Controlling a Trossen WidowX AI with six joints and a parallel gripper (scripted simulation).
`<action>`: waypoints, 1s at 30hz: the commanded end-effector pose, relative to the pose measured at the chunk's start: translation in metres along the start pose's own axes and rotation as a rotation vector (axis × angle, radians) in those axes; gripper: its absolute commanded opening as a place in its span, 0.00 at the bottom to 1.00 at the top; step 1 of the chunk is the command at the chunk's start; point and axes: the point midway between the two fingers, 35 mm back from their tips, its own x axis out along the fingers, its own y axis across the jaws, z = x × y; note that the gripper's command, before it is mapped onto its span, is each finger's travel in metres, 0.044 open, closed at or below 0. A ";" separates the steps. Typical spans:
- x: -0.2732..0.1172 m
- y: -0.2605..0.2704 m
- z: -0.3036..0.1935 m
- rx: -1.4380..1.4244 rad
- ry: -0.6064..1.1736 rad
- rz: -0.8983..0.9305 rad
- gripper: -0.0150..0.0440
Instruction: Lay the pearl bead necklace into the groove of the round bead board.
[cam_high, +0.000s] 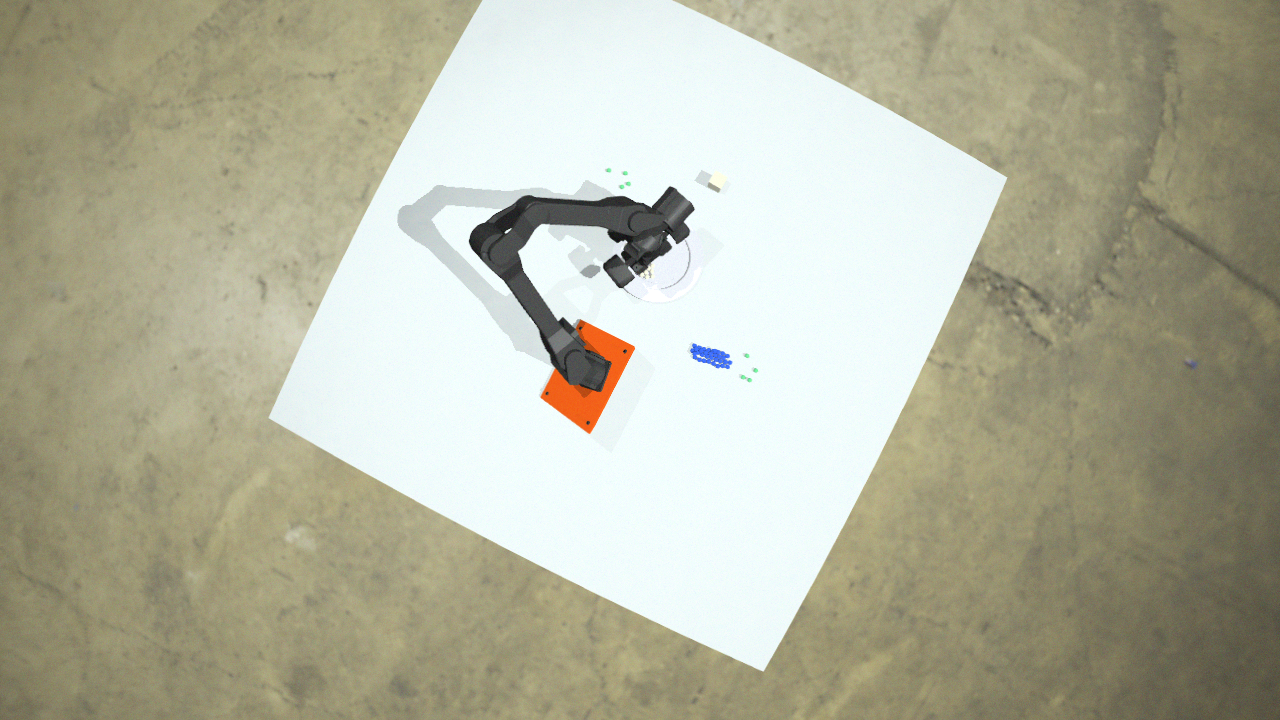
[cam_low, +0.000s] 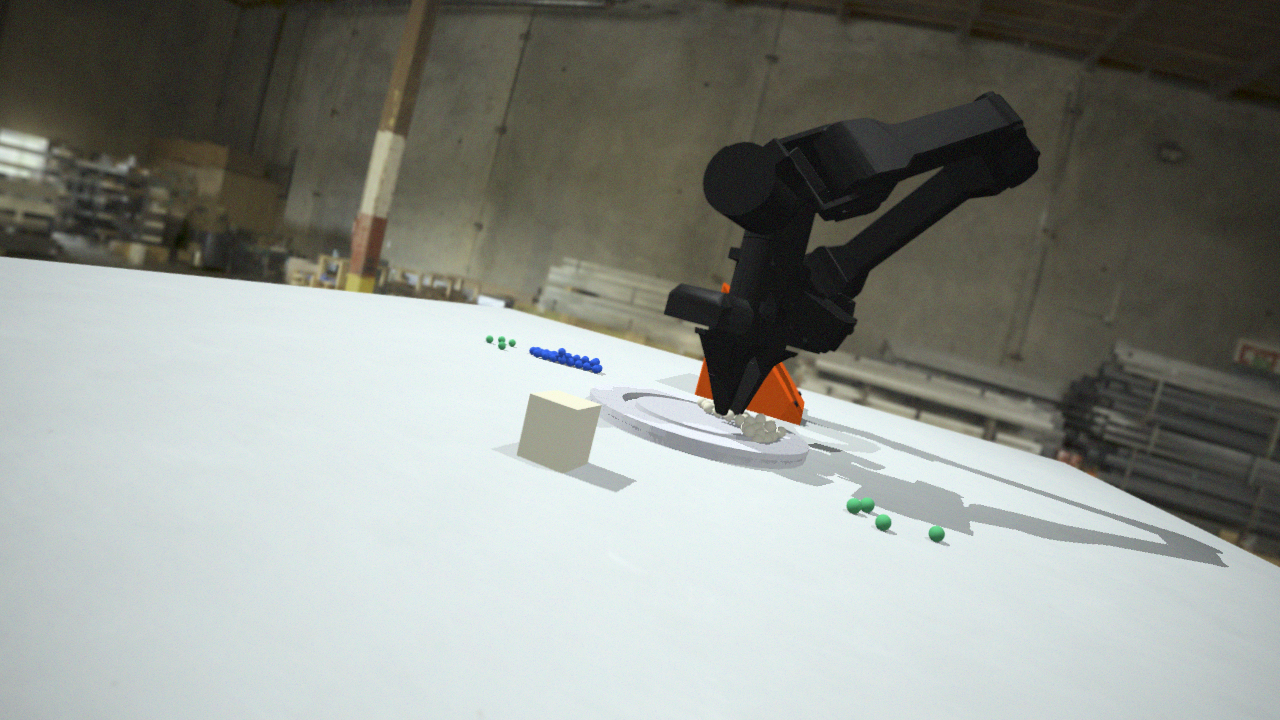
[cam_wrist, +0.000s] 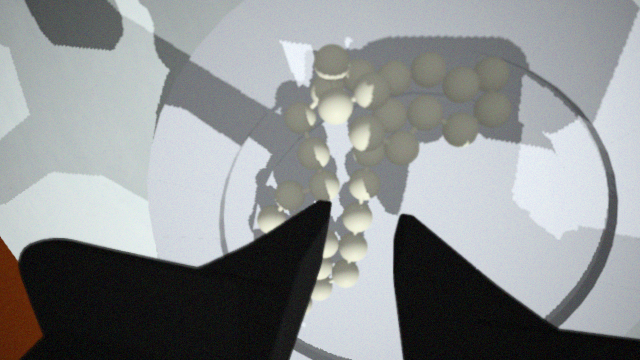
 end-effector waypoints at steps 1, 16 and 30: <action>0.000 0.000 0.000 0.000 0.000 0.001 0.40; 0.000 0.000 0.000 0.000 0.000 0.001 0.25; -0.006 0.002 0.000 0.004 -0.004 0.005 0.25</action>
